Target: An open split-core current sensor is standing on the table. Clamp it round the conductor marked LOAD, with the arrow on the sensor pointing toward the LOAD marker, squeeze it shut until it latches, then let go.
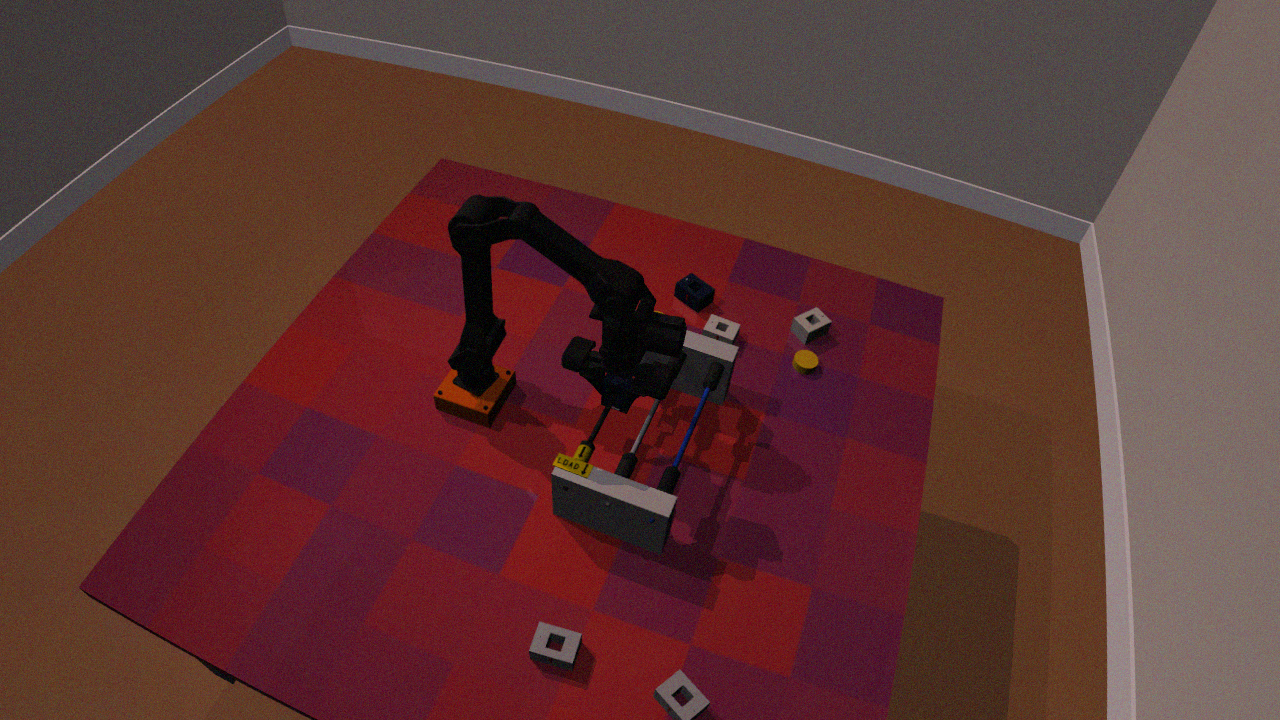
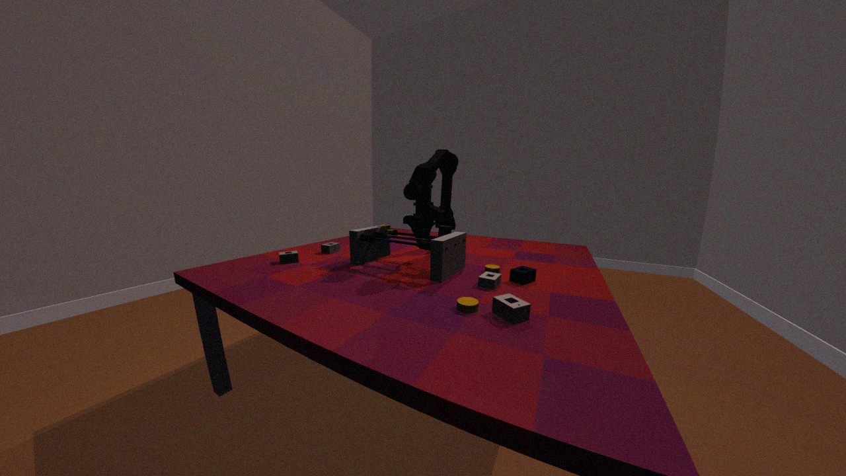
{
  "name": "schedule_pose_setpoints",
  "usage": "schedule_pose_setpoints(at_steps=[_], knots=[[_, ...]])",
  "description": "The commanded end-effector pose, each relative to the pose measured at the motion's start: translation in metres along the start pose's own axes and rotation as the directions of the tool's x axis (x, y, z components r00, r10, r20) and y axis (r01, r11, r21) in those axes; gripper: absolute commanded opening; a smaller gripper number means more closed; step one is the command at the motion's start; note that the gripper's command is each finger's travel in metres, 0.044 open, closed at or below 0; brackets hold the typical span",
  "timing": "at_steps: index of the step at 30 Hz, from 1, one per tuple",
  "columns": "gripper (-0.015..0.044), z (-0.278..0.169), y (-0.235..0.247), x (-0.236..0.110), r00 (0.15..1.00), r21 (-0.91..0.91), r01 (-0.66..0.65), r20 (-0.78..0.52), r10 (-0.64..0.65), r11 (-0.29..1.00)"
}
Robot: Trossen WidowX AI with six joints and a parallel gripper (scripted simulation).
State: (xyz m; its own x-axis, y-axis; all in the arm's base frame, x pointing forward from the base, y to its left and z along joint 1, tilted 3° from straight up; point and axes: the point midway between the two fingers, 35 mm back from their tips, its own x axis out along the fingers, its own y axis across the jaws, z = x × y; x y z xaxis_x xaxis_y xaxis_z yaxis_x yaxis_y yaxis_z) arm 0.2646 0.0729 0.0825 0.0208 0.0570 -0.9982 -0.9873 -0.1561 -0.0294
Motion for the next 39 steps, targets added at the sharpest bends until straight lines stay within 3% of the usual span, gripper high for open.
schedule_pose_setpoints(at_steps=[1, 17, 27, 39], knots=[[0.0000, -0.0004, 0.0016, 0.0005, 1.000, 0.003, 0.012, -0.002, -0.012, 1.000], [0.0000, -0.0002, 0.0025, 0.0067, 1.000, 0.002, 0.012, -0.001, -0.012, 1.000], [0.0262, 0.0003, 0.0013, 0.0012, 1.000, -0.001, 0.017, 0.001, -0.017, 1.000], [0.0262, 0.0003, 0.0013, 0.0012, 1.000, -0.001, 0.017, 0.001, -0.017, 1.000]])
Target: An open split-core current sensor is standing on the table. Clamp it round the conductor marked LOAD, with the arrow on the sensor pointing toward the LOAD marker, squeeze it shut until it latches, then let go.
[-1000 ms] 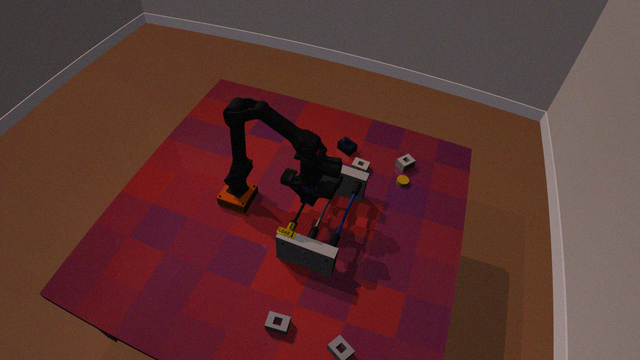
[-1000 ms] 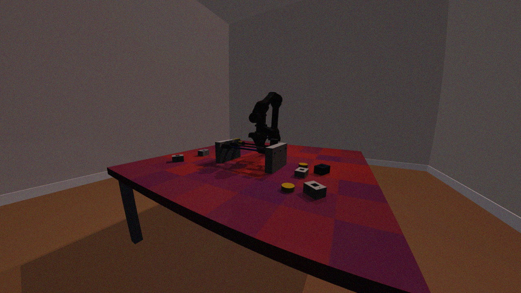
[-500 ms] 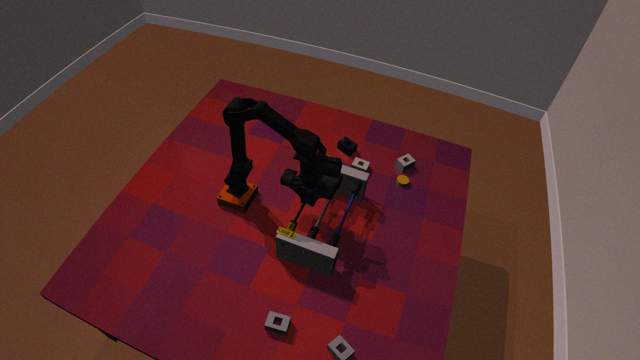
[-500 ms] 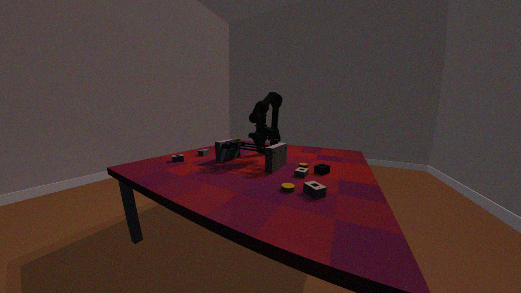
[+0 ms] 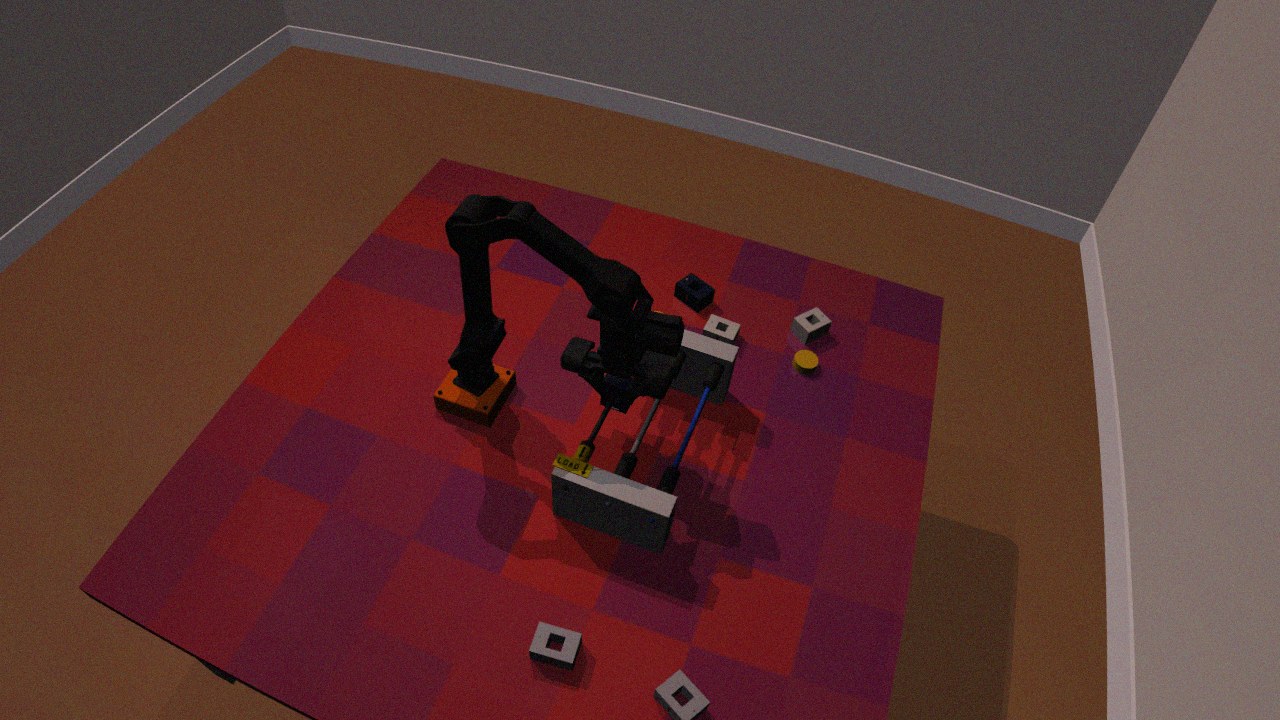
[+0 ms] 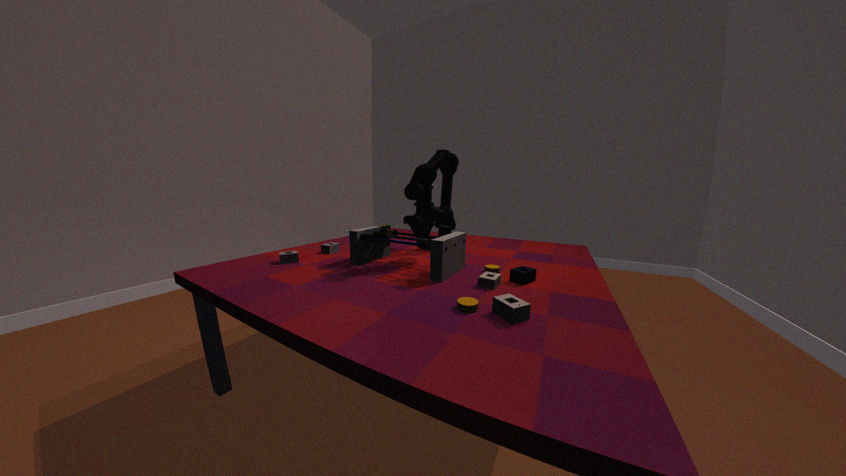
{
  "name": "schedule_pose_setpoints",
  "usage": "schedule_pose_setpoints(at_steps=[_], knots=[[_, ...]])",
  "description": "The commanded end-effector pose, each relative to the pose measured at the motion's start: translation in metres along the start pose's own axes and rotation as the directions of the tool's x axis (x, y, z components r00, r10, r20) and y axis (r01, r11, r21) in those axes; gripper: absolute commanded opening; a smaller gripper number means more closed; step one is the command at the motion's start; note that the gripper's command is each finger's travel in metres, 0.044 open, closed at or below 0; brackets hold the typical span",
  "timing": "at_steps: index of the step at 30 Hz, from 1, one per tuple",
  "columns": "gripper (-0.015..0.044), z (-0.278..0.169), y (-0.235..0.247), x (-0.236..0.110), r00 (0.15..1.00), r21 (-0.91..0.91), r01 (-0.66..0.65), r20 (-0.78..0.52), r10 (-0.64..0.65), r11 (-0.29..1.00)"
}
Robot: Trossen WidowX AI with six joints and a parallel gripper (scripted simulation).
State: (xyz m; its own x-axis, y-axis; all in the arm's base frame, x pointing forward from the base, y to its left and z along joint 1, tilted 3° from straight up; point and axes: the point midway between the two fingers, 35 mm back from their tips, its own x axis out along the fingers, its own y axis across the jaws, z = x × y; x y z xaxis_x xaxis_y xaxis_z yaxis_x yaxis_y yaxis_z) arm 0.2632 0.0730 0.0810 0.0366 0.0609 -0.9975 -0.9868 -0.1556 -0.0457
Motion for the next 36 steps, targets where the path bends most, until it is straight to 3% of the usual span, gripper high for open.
schedule_pose_setpoints(at_steps=[1, 21, 28, 36], knots=[[0.0262, 0.0000, -0.0001, -0.0003, 1.000, 0.000, 0.001, 0.000, -0.001, 1.000], [0.0262, 0.0000, -0.0001, -0.0003, 1.000, 0.000, 0.001, 0.000, -0.001, 1.000], [0.0440, 0.0000, -0.0001, -0.0003, 1.000, 0.000, 0.001, 0.000, -0.001, 1.000], [0.0440, 0.0000, -0.0001, -0.0003, 1.000, 0.000, 0.001, 0.000, -0.001, 1.000]])
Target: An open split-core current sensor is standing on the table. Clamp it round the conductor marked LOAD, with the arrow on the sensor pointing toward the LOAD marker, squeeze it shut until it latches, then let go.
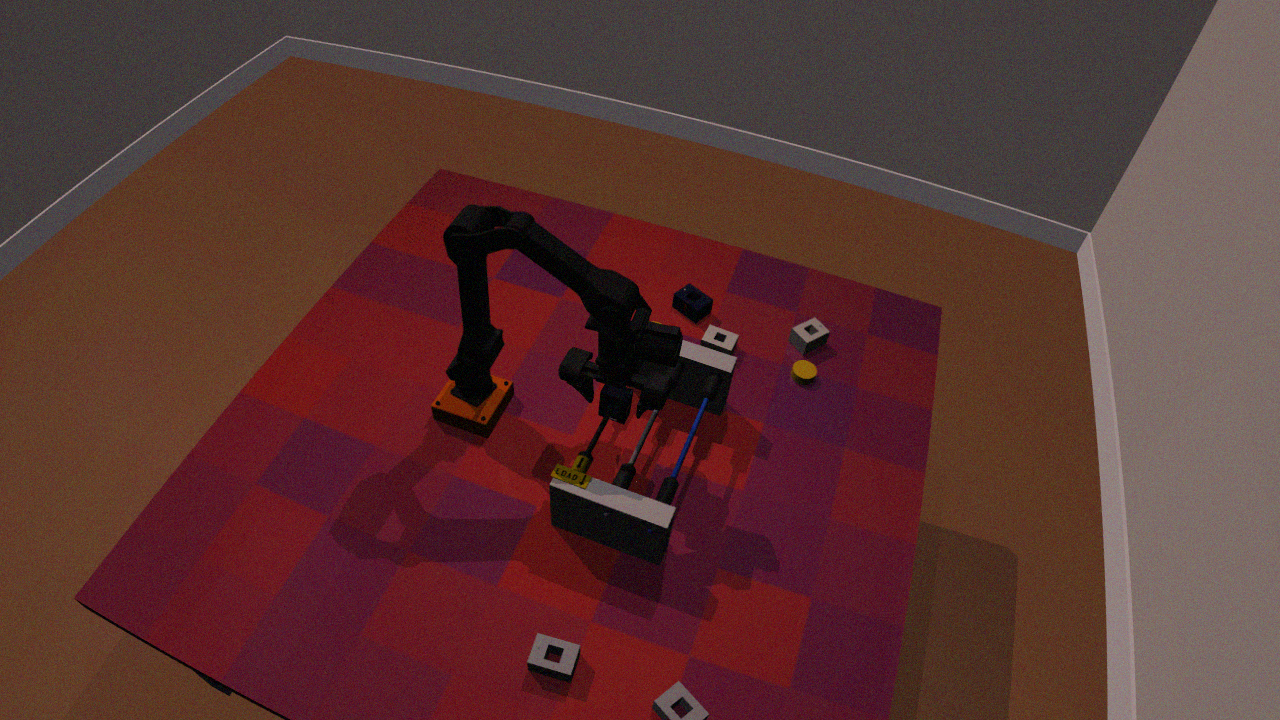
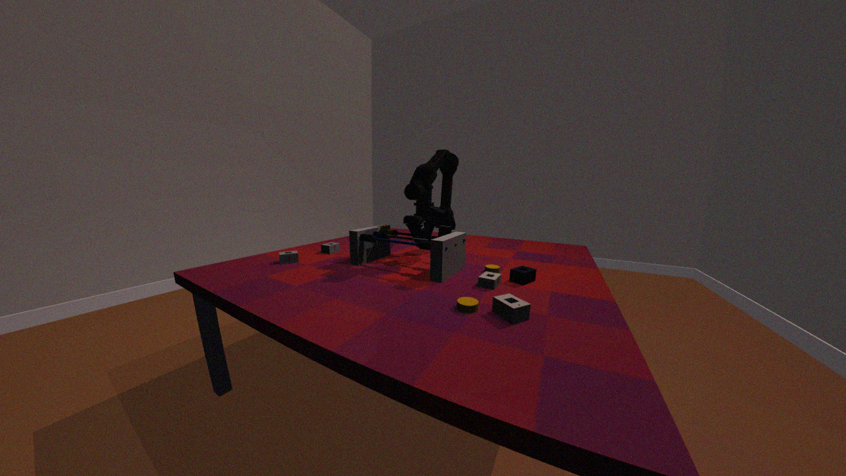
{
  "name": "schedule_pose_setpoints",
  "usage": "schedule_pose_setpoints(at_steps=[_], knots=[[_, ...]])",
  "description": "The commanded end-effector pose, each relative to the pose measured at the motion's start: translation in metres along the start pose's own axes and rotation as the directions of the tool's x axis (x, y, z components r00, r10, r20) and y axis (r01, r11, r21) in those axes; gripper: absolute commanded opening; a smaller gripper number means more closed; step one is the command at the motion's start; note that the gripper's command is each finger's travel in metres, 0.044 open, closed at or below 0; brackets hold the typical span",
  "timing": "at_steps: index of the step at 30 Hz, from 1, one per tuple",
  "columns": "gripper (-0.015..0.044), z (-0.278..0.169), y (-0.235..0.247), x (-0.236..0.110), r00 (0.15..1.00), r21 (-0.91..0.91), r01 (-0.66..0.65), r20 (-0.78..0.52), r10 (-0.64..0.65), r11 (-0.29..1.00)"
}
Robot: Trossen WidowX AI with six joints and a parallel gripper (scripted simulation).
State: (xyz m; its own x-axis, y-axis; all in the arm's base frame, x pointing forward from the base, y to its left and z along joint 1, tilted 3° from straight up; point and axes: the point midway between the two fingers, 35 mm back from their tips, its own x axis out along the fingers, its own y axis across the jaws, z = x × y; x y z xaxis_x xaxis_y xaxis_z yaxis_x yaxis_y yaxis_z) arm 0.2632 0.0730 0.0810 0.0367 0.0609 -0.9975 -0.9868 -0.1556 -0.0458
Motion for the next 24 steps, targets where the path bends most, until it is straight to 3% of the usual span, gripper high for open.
schedule_pose_setpoints(at_steps=[1, 11, 24], knots=[[0.0440, 0.000, -0.001, -0.002, 1.000, 0.000, 0.000, 0.000, 0.000, 1.000], [0.0440, 0.001, -0.005, -0.098, 0.999, 0.000, -0.037, 0.001, 0.037, 0.999], [0.0440, 0.001, -0.004, -0.100, 0.999, 0.000, -0.038, 0.001, 0.038, 0.999]])
